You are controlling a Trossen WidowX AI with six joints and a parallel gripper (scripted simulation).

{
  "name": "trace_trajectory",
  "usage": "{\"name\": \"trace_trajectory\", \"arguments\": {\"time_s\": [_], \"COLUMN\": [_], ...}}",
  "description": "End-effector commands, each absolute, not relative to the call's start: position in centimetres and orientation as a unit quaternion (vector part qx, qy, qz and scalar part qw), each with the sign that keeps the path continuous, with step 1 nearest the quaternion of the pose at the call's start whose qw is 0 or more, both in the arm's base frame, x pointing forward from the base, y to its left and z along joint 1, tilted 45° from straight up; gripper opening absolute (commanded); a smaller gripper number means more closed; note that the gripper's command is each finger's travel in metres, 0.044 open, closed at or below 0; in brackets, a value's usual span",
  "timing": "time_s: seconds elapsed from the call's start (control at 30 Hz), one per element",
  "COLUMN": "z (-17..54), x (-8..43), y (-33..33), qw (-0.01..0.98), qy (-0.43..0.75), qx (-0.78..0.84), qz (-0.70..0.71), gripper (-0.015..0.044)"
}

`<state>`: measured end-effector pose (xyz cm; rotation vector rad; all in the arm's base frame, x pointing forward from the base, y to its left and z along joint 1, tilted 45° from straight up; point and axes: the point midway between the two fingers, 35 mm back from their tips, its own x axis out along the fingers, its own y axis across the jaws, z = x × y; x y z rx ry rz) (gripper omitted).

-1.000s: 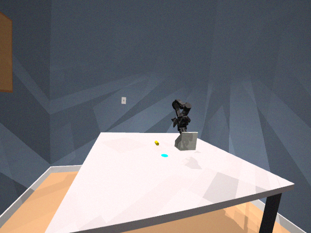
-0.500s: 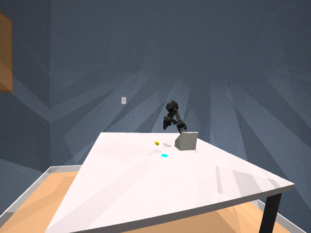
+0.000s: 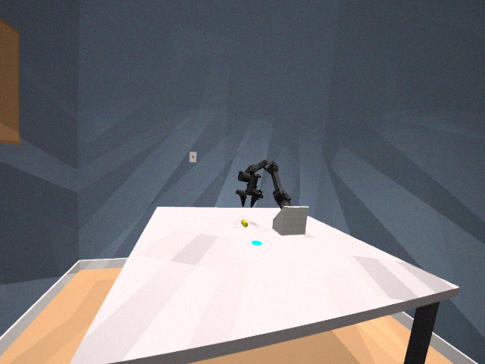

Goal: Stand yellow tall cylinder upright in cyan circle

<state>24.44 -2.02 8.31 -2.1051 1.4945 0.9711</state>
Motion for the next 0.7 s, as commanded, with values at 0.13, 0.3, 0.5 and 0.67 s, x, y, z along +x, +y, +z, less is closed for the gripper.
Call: {"name": "trace_trajectory", "arguments": {"time_s": [0.13, 0.3, 0.5, 0.67], "z": [10.2, 10.3, 6.4, 3.0], "x": [23.5, 23.4, 24.3, 24.0], "y": [-7.4, -7.6, -10.9, -14.9], "qw": [0.274, 0.278, 0.282, 0.278], "qy": [0.630, 0.635, 0.634, 0.635], "qx": [-0.673, -0.669, -0.667, -0.669], "qz": [0.272, 0.268, 0.272, 0.268], "gripper": [0.0309, 0.0309, 0.0309, 0.0309]}}
